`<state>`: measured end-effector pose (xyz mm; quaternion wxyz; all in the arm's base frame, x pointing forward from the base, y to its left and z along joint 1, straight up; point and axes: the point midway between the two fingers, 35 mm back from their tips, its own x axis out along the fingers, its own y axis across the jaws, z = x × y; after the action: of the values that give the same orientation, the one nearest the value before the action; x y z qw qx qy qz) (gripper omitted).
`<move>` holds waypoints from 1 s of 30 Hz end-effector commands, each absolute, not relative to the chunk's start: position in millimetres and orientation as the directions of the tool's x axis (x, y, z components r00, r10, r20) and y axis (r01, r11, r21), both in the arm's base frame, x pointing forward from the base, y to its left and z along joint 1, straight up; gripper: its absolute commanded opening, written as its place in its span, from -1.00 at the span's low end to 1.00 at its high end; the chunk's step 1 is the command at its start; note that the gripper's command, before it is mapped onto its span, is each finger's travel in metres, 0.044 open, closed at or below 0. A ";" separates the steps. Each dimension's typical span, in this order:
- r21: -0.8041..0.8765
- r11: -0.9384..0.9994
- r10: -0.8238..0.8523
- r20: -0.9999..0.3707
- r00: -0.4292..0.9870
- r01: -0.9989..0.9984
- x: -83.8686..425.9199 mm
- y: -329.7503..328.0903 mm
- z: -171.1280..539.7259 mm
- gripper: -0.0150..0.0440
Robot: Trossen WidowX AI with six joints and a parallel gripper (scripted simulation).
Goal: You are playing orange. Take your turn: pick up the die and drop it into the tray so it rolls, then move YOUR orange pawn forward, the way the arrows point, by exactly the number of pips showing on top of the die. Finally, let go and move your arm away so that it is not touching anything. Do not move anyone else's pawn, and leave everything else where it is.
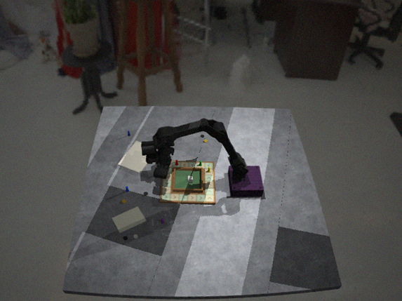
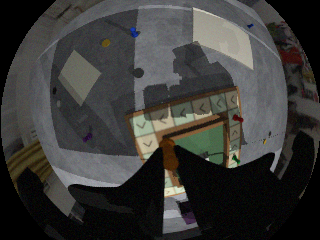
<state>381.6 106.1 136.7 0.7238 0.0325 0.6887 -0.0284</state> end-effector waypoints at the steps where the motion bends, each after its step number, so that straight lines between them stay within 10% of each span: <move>1: 0.006 0.996 0.003 -0.999 0.033 0.088 375.6 109.9 130.7 -0.49; 30: 0.008 0.996 0.006 -1.000 0.029 0.087 302.8 141.0 67.2 -0.49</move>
<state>311.4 139.1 74.2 0.7179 0.0321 0.6949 -0.0283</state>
